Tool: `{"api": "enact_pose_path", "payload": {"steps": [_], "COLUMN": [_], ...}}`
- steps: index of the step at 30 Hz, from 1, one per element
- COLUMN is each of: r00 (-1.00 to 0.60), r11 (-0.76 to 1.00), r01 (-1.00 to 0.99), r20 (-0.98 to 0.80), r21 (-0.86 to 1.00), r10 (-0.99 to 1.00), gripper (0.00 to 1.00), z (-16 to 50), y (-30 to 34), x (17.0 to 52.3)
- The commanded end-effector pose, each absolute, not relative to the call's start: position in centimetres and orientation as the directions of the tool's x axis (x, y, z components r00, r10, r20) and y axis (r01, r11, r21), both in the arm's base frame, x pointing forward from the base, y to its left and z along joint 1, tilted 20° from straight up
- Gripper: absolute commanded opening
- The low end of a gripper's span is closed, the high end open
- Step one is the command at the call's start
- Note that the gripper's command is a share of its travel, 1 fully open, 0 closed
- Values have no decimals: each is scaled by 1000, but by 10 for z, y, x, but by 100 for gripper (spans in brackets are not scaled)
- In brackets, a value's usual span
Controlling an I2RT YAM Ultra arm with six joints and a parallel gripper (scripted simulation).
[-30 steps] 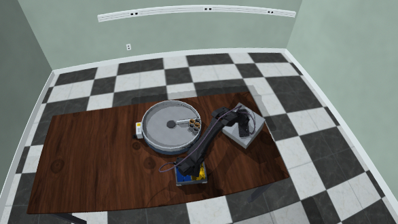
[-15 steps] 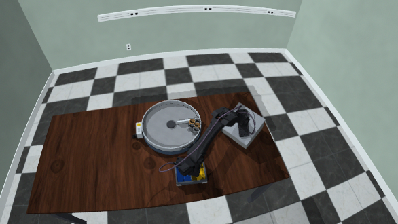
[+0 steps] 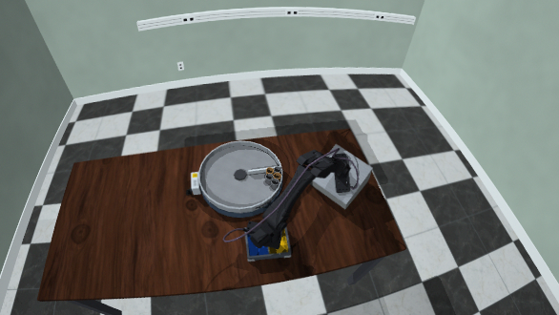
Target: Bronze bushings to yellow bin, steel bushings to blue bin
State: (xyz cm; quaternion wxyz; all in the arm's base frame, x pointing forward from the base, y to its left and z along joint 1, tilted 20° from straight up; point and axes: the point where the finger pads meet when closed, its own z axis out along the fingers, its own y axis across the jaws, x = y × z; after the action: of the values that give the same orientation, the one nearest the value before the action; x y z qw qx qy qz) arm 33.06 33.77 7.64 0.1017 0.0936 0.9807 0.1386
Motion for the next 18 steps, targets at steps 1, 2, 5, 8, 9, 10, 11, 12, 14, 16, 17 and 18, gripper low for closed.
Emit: {"api": "enact_pose_path", "payload": {"steps": [1, 2, 5, 8, 9, 10, 11, 12, 14, 16, 17, 18], "r00": [-956, -956, -956, -956, -956, -956, -956, -955, -955, -955, -954, -954], "r11": [939, 939, 939, 939, 939, 939, 939, 939, 939, 938, 936, 936], "r01": [153, 153, 153, 153, 153, 153, 153, 153, 153, 152, 150, 150], "r20": [-195, -195, -195, -195, -195, -195, -196, -197, -197, -198, -203, -203], "r21": [307, 307, 307, 307, 307, 307, 308, 309, 309, 311, 318, 318], "r10": [220, 220, 220, 220, 220, 220, 220, 220, 220, 221, 222, 222], "gripper": [15, 15, 15, 15, 15, 15, 15, 15, 15, 15, 15, 15], "z": [85, 85, 85, 85, 85, 85, 87, 90, 90, 96, 100, 102], "y": [338, 338, 338, 338, 338, 338, 338, 337, 337, 337, 338, 337], "x": [334, 334, 334, 334, 334, 334, 334, 334, 334, 333, 335, 334]}}
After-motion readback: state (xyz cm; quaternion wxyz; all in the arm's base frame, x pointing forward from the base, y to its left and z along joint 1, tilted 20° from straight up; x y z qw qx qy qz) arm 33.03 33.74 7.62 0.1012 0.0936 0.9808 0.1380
